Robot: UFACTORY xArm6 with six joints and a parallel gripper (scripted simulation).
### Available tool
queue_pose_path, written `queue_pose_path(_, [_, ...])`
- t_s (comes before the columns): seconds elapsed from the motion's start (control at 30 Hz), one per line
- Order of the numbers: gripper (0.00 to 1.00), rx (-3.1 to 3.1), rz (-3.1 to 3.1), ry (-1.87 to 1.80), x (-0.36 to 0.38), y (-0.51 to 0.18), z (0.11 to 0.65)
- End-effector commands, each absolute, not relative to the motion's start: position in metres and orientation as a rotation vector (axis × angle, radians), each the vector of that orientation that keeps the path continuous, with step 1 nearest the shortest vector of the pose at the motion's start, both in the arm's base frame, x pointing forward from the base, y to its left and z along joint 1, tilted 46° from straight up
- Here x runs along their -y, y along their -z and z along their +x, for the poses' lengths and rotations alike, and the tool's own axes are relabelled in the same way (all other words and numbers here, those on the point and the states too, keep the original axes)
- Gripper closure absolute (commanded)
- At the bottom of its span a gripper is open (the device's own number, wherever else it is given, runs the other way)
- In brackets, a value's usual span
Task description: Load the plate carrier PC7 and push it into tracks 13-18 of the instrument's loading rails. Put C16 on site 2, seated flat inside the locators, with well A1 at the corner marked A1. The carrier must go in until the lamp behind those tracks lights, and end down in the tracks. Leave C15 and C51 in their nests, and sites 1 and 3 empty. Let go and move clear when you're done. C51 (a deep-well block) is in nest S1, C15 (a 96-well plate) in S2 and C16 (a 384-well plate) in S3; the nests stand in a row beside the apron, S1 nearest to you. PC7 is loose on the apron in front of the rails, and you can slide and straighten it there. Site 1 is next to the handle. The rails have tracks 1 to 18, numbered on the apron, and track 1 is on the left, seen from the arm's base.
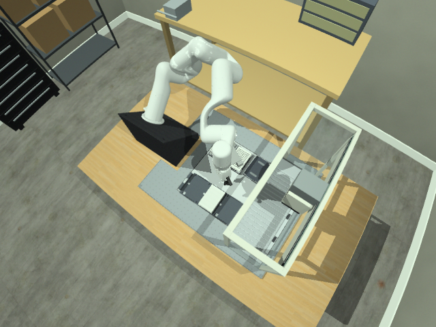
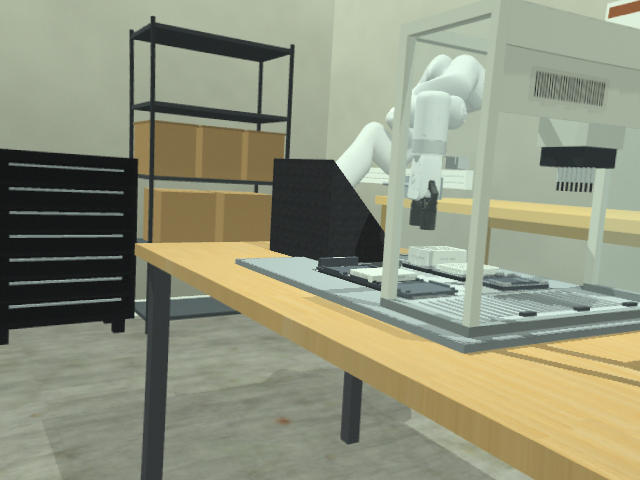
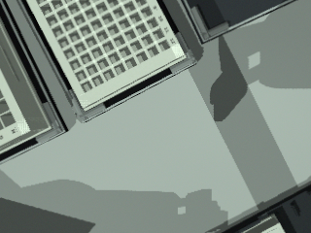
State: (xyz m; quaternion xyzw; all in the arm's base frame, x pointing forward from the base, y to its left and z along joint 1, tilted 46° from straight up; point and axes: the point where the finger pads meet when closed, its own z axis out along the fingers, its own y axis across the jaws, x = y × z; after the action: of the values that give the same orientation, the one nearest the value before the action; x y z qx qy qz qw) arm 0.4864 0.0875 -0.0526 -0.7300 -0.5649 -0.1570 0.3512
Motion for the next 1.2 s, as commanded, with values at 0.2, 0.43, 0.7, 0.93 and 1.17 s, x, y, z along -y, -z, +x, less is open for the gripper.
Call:
queue_pose_path(0.2, [0.00, 1.791, -1.639, 0.584, -0.086, 0.051, 0.488])
queue_pose_path(0.43, [0.00, 1.890, -1.549, 0.633, -0.086, 0.051, 0.488])
queue_pose_path(0.7, [0.00, 1.890, -1.549, 0.633, -0.086, 0.051, 0.488])
queue_pose_path(0.93, [0.00, 1.890, -1.549, 0.633, -0.092, 0.057, 0.487])
queue_pose_path(1.17, [0.00, 1.890, -1.549, 0.633, -0.098, 0.063, 0.485])
